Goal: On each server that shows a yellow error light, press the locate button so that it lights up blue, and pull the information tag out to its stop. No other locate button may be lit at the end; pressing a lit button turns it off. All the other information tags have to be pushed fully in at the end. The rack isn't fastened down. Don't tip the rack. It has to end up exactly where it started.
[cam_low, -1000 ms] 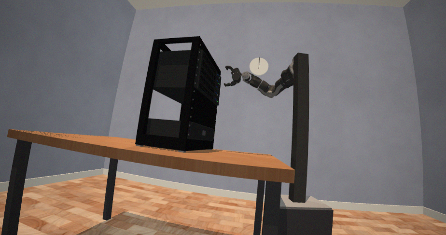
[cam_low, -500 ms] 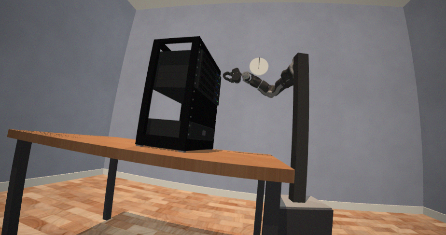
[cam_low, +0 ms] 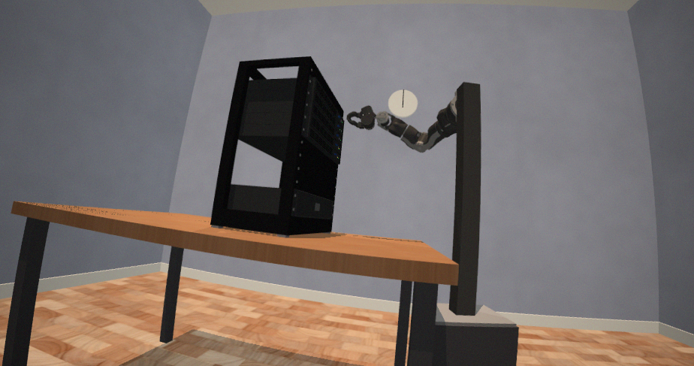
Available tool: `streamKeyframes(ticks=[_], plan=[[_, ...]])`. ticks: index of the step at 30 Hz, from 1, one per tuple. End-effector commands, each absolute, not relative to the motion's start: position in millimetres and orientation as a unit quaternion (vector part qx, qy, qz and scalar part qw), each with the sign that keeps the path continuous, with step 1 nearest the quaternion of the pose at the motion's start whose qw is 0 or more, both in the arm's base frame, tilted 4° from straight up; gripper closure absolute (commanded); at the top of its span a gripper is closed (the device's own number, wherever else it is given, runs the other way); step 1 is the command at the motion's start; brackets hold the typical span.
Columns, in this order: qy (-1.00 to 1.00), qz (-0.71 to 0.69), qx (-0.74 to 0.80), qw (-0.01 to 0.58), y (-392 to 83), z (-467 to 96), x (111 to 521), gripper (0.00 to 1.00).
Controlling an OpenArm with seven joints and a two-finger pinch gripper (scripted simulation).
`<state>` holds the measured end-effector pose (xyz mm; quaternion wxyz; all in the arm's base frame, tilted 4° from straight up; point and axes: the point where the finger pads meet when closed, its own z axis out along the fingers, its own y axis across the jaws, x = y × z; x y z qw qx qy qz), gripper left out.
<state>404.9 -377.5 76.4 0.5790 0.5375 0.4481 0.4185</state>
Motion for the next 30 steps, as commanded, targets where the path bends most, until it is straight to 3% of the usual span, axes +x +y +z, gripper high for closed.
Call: streamKeyframes(ticks=[1, 2, 3, 30], plan=[[0.449, 0.419, 0.537, 0.579, -376.9, 77.2, 405.0, 1.0], [0.449, 0.419, 0.537, 0.579, -376.9, 77.2, 405.0, 1.0], [0.449, 0.419, 0.537, 0.579, -376.9, 77.2, 405.0, 0.9], [0.449, 0.419, 0.535, 0.579, -364.7, 45.5, 396.0, 0.9]])
